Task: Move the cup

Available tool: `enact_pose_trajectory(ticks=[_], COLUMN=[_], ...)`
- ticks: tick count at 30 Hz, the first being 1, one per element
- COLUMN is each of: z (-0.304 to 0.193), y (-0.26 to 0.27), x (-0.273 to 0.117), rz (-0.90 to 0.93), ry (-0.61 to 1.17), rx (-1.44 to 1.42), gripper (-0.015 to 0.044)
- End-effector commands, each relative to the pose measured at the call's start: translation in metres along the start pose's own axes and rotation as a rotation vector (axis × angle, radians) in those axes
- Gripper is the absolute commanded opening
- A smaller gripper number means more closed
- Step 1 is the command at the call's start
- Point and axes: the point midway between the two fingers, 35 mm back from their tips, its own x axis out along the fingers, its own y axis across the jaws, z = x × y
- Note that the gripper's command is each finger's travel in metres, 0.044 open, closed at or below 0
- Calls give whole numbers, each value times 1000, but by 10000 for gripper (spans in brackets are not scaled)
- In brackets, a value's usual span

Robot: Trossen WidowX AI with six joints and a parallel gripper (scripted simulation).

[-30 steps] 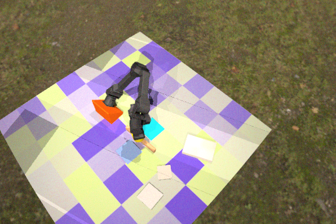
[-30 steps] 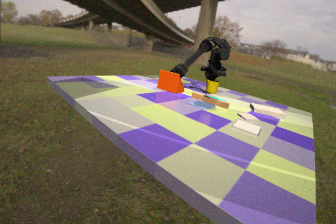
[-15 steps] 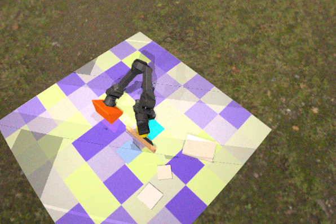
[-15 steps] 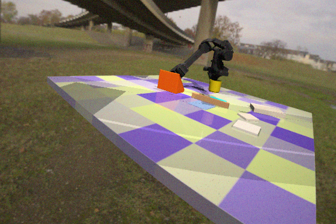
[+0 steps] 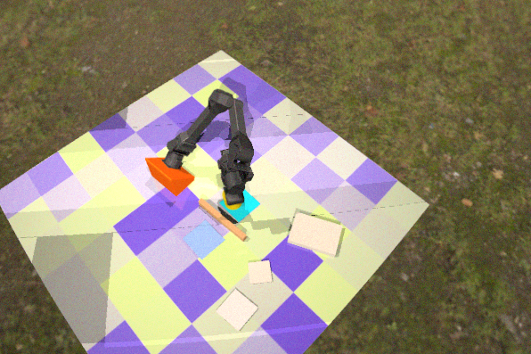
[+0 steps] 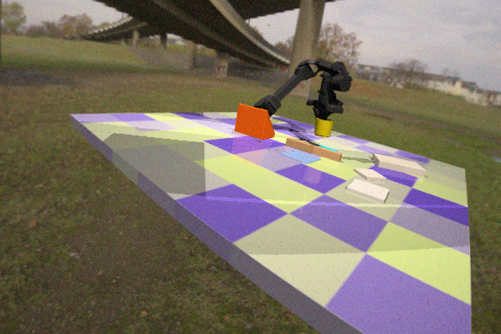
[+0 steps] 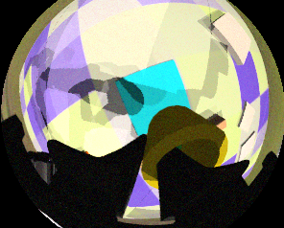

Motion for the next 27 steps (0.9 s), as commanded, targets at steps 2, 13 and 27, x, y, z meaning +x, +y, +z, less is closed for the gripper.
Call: enact_pose_trajectory(ticks=[2,13,27], z=[11,27,27], y=[11,25,24], x=[2,3,19], rz=[7,8,7], ry=[-4,-5,-5], rx=[7,7,7], gripper=[0,0,0])
